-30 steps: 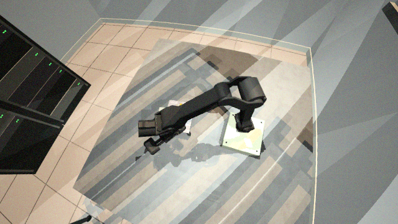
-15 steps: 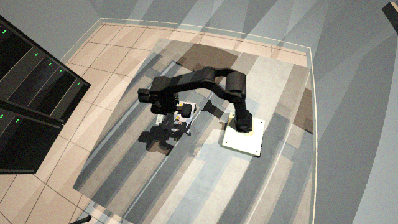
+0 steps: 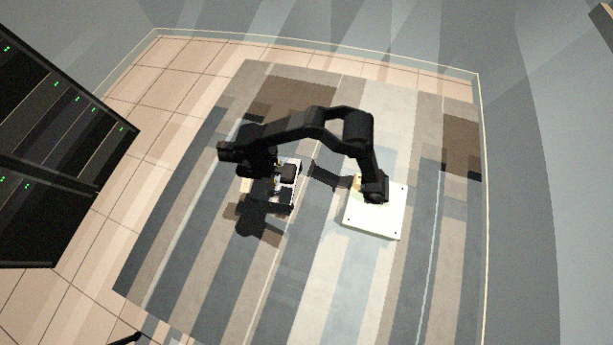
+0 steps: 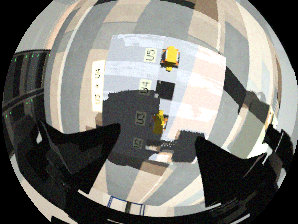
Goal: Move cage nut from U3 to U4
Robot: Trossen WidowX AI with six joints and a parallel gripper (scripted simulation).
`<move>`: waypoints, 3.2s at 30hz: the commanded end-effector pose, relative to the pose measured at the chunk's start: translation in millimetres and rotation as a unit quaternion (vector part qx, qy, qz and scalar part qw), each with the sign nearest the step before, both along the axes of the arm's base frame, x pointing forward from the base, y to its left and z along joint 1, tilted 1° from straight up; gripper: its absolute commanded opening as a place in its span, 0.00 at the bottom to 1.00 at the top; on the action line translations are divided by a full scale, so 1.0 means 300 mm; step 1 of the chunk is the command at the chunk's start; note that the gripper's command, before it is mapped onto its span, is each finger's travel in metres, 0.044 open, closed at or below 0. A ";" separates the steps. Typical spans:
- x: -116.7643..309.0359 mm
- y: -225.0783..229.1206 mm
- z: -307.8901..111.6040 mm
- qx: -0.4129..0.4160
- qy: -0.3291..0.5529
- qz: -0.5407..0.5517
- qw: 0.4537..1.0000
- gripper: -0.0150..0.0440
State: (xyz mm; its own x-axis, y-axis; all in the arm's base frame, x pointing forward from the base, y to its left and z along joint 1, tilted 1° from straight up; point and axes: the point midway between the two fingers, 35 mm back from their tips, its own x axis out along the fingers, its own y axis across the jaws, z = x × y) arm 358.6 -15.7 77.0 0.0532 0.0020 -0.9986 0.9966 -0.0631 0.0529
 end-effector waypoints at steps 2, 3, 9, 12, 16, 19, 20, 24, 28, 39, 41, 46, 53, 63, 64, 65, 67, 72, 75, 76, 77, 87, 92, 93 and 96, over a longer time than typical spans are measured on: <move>0.002 -0.003 -0.004 -0.002 -0.002 -0.004 1.000 0.73; 0.002 -0.003 -0.004 -0.002 -0.002 -0.004 1.000 0.69; 0.002 -0.003 -0.004 -0.002 -0.002 -0.004 1.000 0.46; 0.002 -0.003 -0.004 -0.002 -0.002 -0.004 1.000 0.46; 0.002 -0.003 -0.004 -0.002 -0.002 -0.004 1.000 0.46; 0.002 -0.003 -0.004 -0.002 -0.002 -0.004 1.000 0.46; 0.002 -0.003 -0.005 -0.002 -0.002 -0.004 1.000 0.46; 0.003 -0.003 -0.023 -0.002 -0.002 -0.004 1.000 0.46; 0.004 -0.003 -0.044 -0.002 -0.002 -0.004 1.000 0.46; 0.006 -0.003 -0.082 -0.002 -0.002 -0.004 1.000 0.46; 0.006 -0.003 -0.087 -0.002 -0.002 -0.004 1.000 0.46; 0.006 -0.003 -0.088 -0.002 -0.002 -0.004 1.000 0.46; 0.006 -0.003 -0.088 -0.002 -0.002 -0.004 1.000 0.46; 0.006 -0.005 -0.089 -0.002 -0.002 -0.004 1.000 0.46; 0.006 -0.005 -0.089 -0.002 -0.002 -0.004 1.000 0.46; 0.006 -0.005 -0.089 -0.002 -0.002 -0.004 1.000 0.46; 0.006 -0.005 -0.089 -0.002 -0.002 -0.004 1.000 0.46; 0.006 -0.006 -0.089 -0.002 -0.002 -0.004 1.000 0.46; 0.006 -0.006 -0.089 -0.002 -0.002 -0.004 1.000 0.46; 0.006 -0.006 -0.089 -0.002 -0.002 -0.004 1.000 0.46; 0.006 -0.004 -0.088 0.000 -0.001 -0.002 1.000 0.45; 0.006 -0.004 -0.088 0.000 -0.001 -0.002 1.000 0.33; 0.006 -0.004 -0.088 0.000 -0.001 -0.002 1.000 0.32; 0.006 -0.004 -0.088 0.000 -0.001 -0.002 1.000 0.32; 0.006 -0.004 -0.088 0.000 -0.001 -0.002 1.000 0.32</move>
